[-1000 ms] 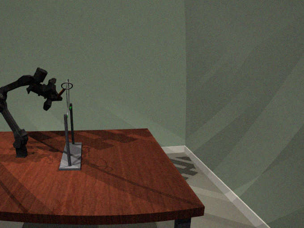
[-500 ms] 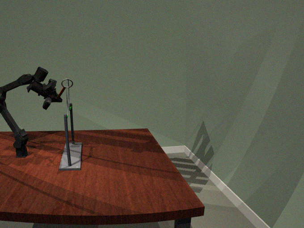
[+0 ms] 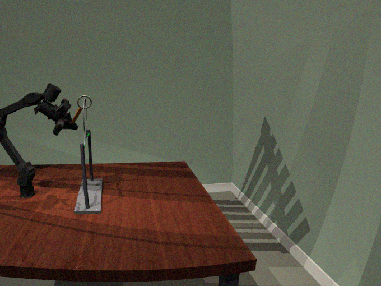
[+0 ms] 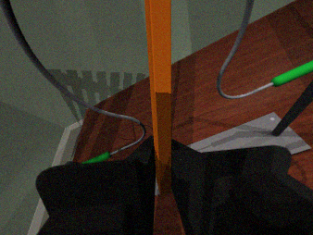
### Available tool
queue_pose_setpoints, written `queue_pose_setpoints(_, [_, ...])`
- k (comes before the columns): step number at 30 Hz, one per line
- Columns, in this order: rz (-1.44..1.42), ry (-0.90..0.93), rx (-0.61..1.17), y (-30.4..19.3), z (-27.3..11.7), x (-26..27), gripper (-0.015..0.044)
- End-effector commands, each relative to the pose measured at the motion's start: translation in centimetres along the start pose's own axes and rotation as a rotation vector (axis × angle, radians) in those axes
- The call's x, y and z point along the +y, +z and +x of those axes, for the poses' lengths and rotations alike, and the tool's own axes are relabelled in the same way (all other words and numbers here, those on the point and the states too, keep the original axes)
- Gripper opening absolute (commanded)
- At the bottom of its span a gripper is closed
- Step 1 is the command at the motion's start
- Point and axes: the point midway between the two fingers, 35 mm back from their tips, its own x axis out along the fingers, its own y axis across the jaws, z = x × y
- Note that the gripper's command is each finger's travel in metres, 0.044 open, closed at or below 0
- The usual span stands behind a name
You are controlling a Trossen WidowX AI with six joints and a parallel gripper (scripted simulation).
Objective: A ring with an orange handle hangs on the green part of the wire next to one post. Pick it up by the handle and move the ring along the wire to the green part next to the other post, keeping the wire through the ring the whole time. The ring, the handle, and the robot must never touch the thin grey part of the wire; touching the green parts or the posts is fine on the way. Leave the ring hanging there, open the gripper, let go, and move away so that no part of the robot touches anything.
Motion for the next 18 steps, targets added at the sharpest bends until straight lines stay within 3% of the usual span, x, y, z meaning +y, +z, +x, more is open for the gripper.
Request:
queue_pose_setpoints(1, [-0.051, -0.033, -0.011, 0.10, -0.08, -0.17, -0.0150])
queue_pose_setpoints(18, [-0.238, -0.165, -0.040, 0.21, -0.05, -1.08, -0.0150])
